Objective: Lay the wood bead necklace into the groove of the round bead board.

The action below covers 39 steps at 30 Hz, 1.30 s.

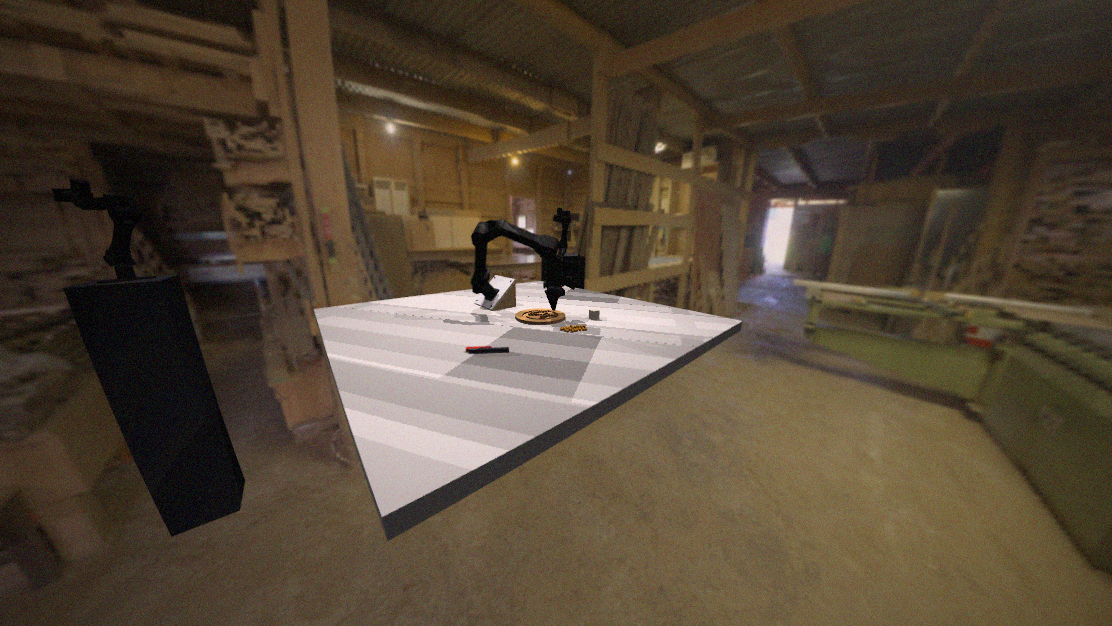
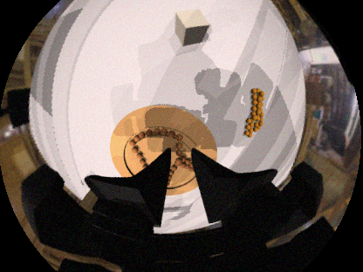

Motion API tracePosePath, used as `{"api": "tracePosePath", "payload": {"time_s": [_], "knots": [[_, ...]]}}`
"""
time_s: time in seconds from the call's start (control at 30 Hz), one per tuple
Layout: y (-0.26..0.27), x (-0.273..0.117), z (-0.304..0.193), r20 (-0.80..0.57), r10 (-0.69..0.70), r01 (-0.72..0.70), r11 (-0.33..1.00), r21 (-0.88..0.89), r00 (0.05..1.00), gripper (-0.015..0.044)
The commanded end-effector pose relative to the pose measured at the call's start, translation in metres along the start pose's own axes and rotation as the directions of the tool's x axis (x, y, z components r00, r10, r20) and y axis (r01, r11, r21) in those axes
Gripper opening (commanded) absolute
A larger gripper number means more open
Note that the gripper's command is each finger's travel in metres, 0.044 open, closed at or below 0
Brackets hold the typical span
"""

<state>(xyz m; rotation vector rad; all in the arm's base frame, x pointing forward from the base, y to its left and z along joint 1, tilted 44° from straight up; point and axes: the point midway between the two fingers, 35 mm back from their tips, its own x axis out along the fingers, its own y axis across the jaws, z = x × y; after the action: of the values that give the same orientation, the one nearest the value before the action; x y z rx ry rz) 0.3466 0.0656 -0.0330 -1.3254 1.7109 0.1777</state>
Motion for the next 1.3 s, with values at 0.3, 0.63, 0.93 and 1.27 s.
{"api": "tracePosePath", "payload": {"time_s": [0.3, 0.63, 0.93, 1.27], "knots": [[0.000, 0.021, -0.003, -0.013, 0.002, -0.002, 1.000, -0.004, 1.000, 0.0120], [0.001, 0.023, -0.003, -0.010, 0.007, -0.007, 1.000, -0.002, 1.000, 0.0000], [0.001, 0.023, -0.003, -0.010, 0.007, -0.007, 1.000, -0.002, 1.000, 0.0000], [0.001, 0.023, -0.003, -0.010, 0.007, -0.007, 1.000, -0.002, 1.000, 0.0000]]}}
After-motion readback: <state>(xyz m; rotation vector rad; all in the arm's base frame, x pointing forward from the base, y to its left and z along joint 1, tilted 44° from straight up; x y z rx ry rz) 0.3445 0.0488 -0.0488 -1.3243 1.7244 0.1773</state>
